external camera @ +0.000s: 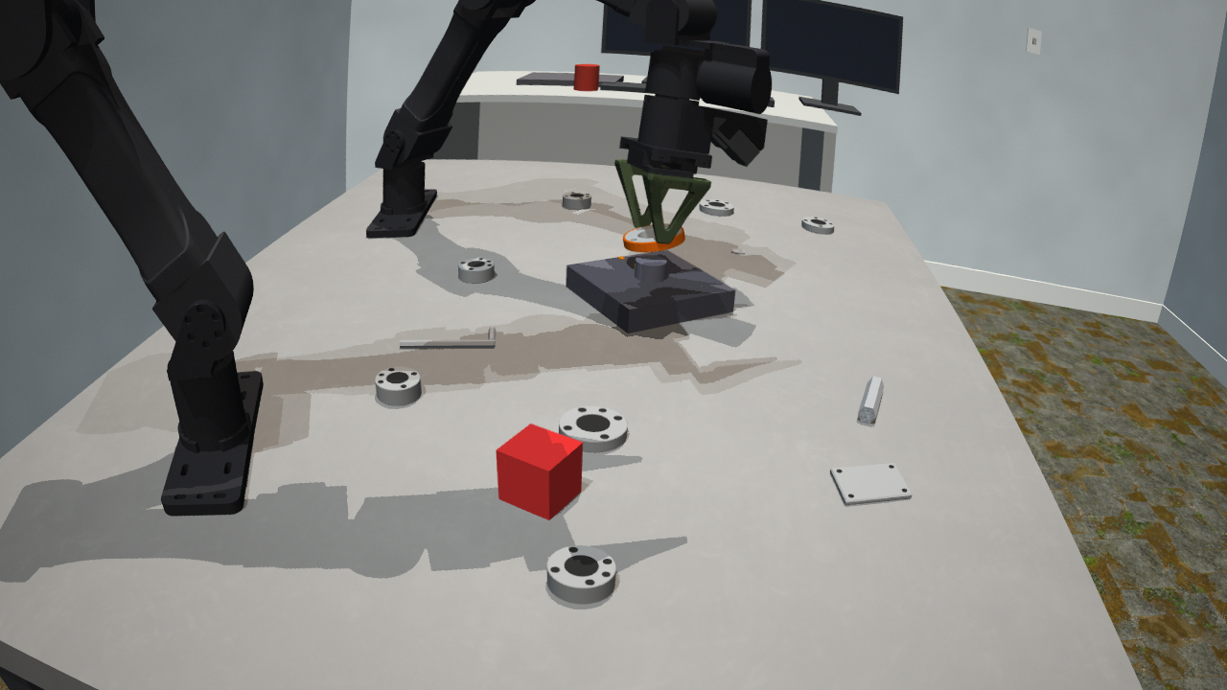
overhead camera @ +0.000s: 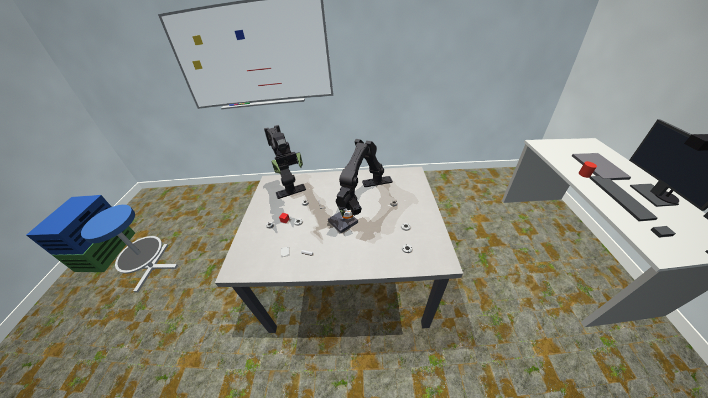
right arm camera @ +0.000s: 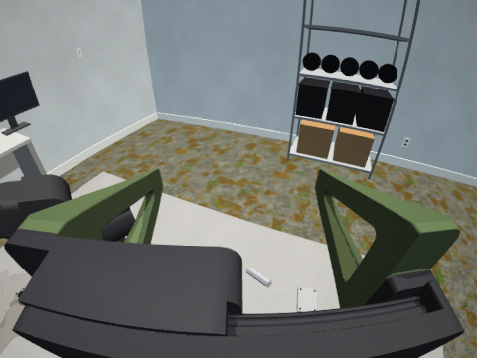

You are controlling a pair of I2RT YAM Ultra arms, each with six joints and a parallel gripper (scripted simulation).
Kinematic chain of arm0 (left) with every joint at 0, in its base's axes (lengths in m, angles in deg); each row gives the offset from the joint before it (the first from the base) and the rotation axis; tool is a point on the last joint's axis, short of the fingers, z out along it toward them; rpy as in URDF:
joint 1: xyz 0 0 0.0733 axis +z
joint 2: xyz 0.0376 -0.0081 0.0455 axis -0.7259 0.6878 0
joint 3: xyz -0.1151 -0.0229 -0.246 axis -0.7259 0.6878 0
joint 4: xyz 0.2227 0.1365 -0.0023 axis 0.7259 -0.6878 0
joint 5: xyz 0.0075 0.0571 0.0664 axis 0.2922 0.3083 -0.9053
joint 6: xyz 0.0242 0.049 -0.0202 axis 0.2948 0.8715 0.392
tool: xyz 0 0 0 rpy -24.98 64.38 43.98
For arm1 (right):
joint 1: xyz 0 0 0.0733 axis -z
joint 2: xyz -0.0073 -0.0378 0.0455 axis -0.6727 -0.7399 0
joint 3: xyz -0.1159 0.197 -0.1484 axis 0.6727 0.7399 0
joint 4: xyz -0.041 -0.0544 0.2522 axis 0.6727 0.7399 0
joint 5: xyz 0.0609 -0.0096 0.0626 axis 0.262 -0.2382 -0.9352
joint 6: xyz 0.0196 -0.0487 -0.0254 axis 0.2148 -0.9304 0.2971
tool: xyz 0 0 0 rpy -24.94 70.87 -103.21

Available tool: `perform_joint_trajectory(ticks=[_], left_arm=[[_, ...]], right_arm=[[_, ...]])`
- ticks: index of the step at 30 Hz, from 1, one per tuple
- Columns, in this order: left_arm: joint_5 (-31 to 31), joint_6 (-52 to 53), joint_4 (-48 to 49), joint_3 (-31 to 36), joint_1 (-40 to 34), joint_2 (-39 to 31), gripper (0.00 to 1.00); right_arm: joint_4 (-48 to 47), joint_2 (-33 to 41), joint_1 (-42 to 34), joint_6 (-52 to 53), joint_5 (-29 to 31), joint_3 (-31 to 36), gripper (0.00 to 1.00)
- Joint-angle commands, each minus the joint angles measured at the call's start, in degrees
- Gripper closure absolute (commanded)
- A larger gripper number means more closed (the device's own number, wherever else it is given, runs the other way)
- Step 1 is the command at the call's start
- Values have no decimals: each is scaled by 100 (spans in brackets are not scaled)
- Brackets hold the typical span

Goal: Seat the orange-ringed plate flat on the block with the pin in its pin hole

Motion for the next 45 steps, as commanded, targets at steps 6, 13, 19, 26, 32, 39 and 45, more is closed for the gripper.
perform_joint_trajectory(ticks=[6,13,19,26,32,39,45], left_arm=[[156,-656,42,-234,-5,-161,100],[265,-1187,33,-331,35,-119,100],[372,-1709,16,-353,80,8,100],[468,-2159,1,-395,-15,-143,100],[602,-2782,50,-413,11,-97,100],[718,-3381,140,-468,45,166,100],[886,-4184,-20,-513,42,-14,100]], right_arm=[[30,100,12,-42,-24,-115,0],[30,100,12,-42,-24,-115,0],[30,100,12,-42,-24,-115,0],[30,100,12,-42,-24,-115,0],[30,100,12,-42,-24,-115,0],[30,100,12,-42,-24,-115,0],[30,100,12,-42,-24,-115,0]])
